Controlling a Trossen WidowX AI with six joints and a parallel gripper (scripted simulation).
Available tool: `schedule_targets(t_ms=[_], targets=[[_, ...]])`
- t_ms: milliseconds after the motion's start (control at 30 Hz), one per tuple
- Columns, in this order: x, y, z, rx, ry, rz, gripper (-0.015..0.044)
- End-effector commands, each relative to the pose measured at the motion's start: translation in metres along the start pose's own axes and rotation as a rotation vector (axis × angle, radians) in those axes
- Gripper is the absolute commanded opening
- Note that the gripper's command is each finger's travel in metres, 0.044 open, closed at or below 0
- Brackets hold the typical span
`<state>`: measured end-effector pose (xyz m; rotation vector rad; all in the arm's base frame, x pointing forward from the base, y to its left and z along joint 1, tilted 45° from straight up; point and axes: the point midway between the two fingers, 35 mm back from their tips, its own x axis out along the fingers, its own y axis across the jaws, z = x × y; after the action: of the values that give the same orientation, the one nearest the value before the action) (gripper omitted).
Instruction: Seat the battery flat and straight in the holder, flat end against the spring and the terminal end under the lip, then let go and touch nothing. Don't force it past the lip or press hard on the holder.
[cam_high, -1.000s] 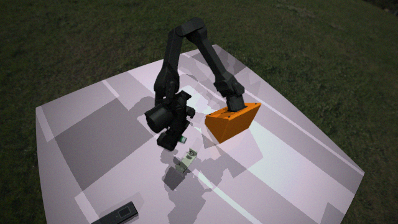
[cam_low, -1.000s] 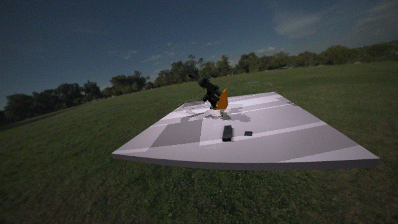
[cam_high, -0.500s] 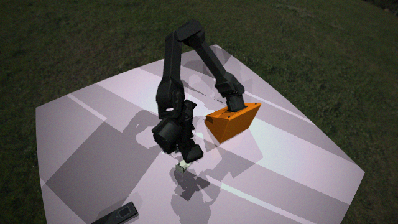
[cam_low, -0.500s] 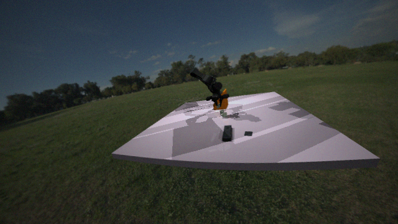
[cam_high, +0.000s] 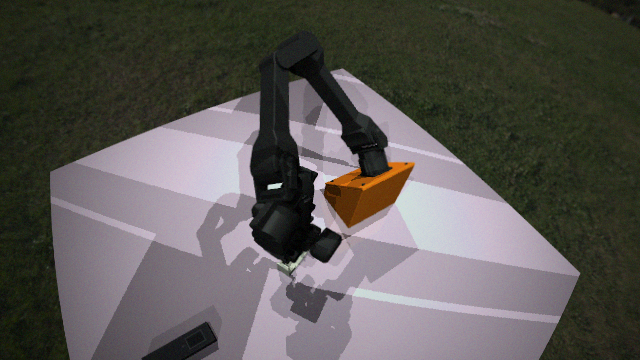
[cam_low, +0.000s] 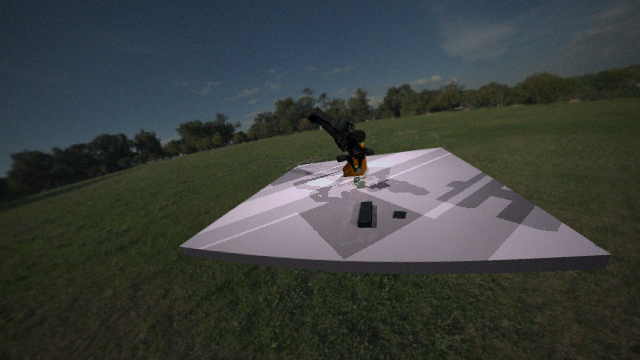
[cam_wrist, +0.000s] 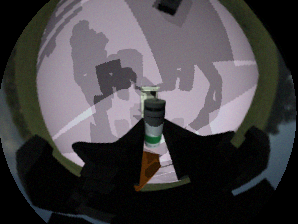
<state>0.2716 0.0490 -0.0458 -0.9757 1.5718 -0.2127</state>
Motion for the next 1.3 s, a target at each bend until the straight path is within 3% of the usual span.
schedule_targets(t_ms=[0, 700, 1267], targets=[[0.001, 0.001, 0.001, -0.014, -0.005, 0.003, 0.0087], [0.040, 0.000, 0.005, -0.014, -0.249, 0.021, 0.0087], [0.048, 0.002, 0.004, -0.015, -0.323, 0.028, 0.0087]])
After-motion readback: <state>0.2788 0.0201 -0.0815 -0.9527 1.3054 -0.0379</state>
